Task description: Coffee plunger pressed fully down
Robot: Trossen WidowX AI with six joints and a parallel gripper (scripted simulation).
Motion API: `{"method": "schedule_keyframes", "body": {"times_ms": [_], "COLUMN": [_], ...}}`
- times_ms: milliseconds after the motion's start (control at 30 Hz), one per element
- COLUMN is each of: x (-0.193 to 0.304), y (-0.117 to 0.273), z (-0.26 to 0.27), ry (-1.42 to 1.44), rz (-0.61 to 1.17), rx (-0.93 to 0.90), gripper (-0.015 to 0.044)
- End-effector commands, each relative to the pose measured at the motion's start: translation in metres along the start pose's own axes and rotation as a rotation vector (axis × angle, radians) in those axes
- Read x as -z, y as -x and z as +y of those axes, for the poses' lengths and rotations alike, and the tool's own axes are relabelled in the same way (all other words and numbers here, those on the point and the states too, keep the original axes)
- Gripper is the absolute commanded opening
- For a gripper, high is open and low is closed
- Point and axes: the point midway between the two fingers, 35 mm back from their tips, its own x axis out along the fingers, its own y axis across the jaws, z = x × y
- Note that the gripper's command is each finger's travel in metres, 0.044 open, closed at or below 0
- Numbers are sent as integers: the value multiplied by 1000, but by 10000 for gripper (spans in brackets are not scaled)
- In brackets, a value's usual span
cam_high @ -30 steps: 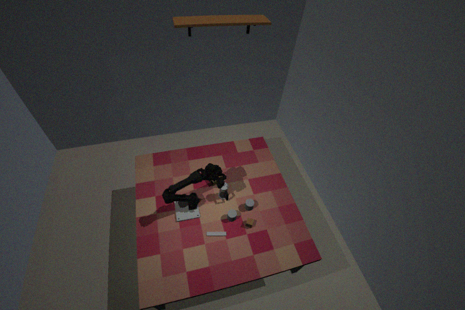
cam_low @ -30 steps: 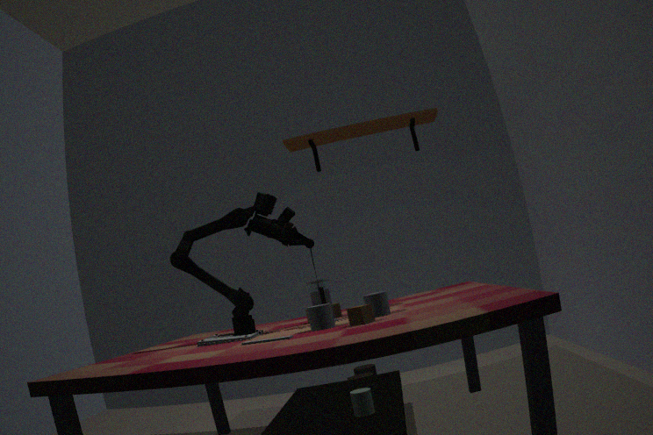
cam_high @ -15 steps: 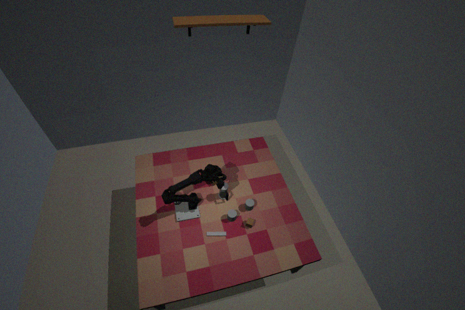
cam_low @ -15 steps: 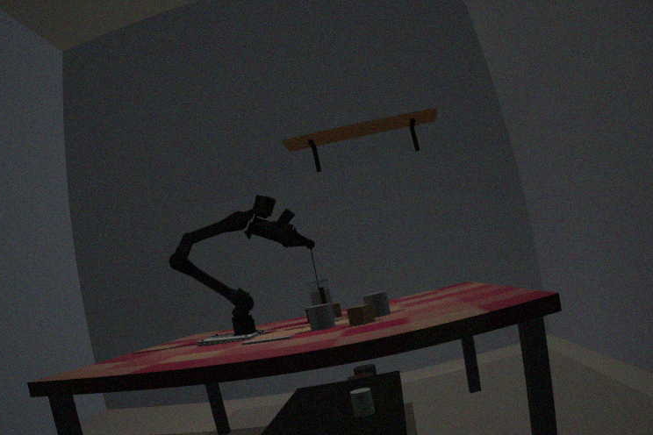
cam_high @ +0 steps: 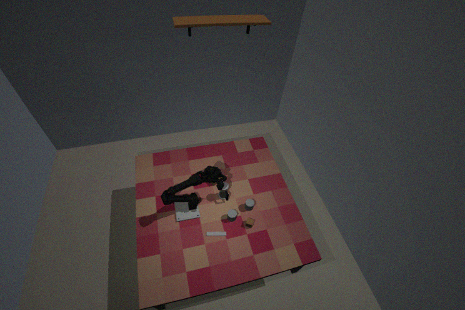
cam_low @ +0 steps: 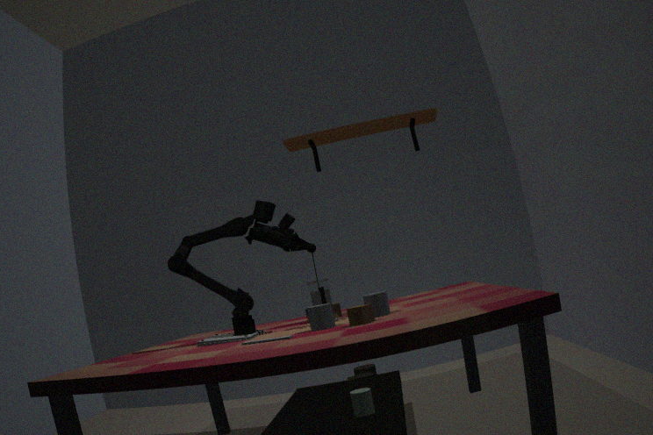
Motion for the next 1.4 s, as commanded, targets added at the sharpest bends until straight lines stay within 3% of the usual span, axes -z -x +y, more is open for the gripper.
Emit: {"method": "schedule_keyframes", "body": {"times_ms": [0,1367], "x": [19,67], "y": [-11,-44], "z": [0,-1], "ry": [7,8], "rz": [49,48], "rx": [-2,-2], "gripper": [124,124]}}
